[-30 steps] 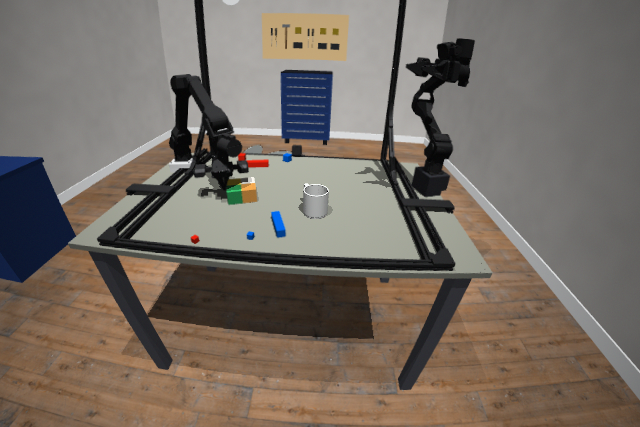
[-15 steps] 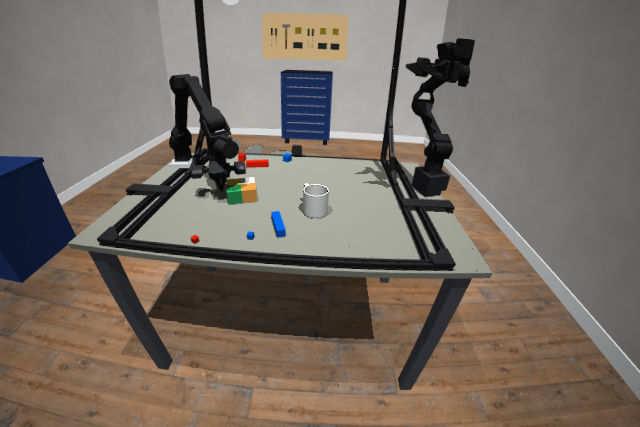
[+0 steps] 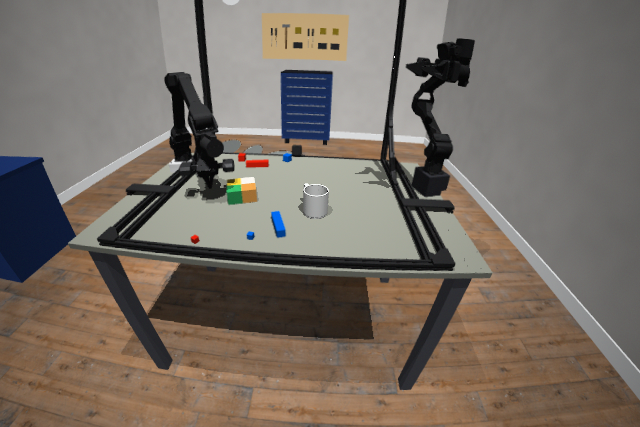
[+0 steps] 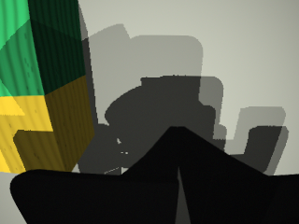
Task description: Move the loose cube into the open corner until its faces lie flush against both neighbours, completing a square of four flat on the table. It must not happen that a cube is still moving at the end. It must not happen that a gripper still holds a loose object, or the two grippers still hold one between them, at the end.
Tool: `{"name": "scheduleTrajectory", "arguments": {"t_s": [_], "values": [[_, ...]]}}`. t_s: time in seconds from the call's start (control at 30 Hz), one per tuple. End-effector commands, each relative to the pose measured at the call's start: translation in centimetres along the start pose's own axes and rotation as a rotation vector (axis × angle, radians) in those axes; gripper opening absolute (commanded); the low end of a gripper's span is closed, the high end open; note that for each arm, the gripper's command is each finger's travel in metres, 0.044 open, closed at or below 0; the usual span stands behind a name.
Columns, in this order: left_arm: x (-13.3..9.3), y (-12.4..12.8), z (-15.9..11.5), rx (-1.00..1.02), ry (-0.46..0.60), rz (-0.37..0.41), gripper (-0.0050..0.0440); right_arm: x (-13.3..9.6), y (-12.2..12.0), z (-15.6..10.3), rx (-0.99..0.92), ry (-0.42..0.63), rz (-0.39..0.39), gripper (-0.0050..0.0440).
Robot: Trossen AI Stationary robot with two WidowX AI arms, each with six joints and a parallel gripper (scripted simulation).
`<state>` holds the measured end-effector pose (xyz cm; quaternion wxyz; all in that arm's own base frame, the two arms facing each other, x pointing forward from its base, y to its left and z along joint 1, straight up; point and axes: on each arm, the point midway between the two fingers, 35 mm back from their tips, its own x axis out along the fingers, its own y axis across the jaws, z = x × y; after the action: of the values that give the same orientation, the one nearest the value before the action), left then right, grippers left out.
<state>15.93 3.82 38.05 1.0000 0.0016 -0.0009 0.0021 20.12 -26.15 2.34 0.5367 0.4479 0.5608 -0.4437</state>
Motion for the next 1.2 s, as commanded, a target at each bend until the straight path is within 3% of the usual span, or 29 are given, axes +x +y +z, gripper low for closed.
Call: {"name": "scheduleTrajectory", "arguments": {"t_s": [0.0, 0.1, 0.4, 0.5, 0.57, 0.63, 1.07, 1.13, 1.17], "values": [[0.0, -0.1, 0.0, -0.004, 0.001, -0.004, 0.04, -2.2, 0.2, 0.4, 0.0, -0.027, 0.013, 0.0], [0.0, -0.1, 0.0, -0.004, 0.001, -0.004, 0.04, -3.9, 0.2, 0.3, 0.003, -0.024, 0.012, 0.0], [0.0, -0.1, 0.0, -0.004, 0.001, -0.004, 0.04, -3.5, 0.2, 0.3, -0.002, -0.018, 0.009, 0.0], [0.0, -0.1, 0.0, -0.004, 0.001, -0.004, 0.04, -3.6, 1.3, -0.5, -0.175, -0.02, 0.007, 0.0], [0.0, -0.1, 0.0, -0.004, 0.001, -0.004, 0.04, -3.6, 1.3, -0.5, -0.175, -0.02, 0.007, 0.0], [0.0, -0.1, 0.0, -0.004, 0.001, -0.004, 0.04, -3.6, 2.8, -1.8, -0.416, -0.023, 0.005, 0.0], [0.0, -0.1, 0.0, -0.004, 0.001, -0.004, 0.04, -3.8, 7.6, -7.1, -1.307, -0.034, -0.006, 0.0], [0.0, -0.1, 0.0, -0.004, 0.001, -0.004, 0.04, -3.8, 7.6, -7.1, -1.307, -0.034, -0.006, 0.0], [0.0, -0.1, 0.0, -0.004, 0.001, -0.004, 0.04, -3.8, 7.9, -7.5, -1.418, -0.035, -0.008, 0.0]]}}
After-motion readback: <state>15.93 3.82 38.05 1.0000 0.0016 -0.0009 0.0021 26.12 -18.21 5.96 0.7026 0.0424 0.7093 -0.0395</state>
